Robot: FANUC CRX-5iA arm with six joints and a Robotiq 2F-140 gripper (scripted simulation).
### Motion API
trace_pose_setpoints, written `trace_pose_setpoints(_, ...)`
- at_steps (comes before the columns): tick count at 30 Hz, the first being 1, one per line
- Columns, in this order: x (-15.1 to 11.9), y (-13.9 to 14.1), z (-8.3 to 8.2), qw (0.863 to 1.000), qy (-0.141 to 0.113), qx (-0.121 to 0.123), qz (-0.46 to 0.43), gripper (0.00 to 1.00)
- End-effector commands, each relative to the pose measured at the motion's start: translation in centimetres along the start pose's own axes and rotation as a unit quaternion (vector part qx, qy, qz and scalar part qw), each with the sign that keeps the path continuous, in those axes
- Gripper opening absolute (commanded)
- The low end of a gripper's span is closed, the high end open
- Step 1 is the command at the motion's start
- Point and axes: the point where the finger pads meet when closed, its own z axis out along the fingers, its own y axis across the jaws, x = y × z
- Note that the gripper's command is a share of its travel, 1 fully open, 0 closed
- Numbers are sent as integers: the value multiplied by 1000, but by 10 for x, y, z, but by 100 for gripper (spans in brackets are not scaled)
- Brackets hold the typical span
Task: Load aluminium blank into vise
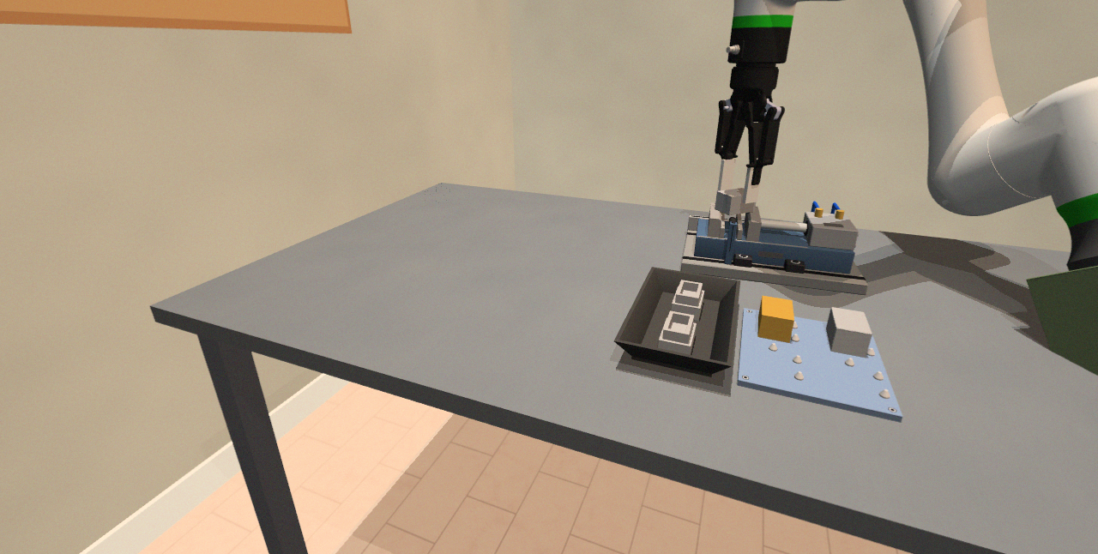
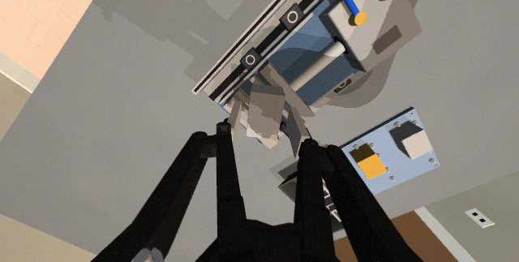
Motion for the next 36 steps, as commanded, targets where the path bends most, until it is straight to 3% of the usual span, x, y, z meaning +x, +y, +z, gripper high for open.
trace_pose_setpoints(1, 0, 0, 0, 1000, 0, 0, 0, 40)
trace_pose_setpoints(35, 0, 0, 0, 1000, 0, 0, 0, 40)
trace_pose_setpoints(36, 0, 0, 0, 1000, 0, 0, 0, 0)
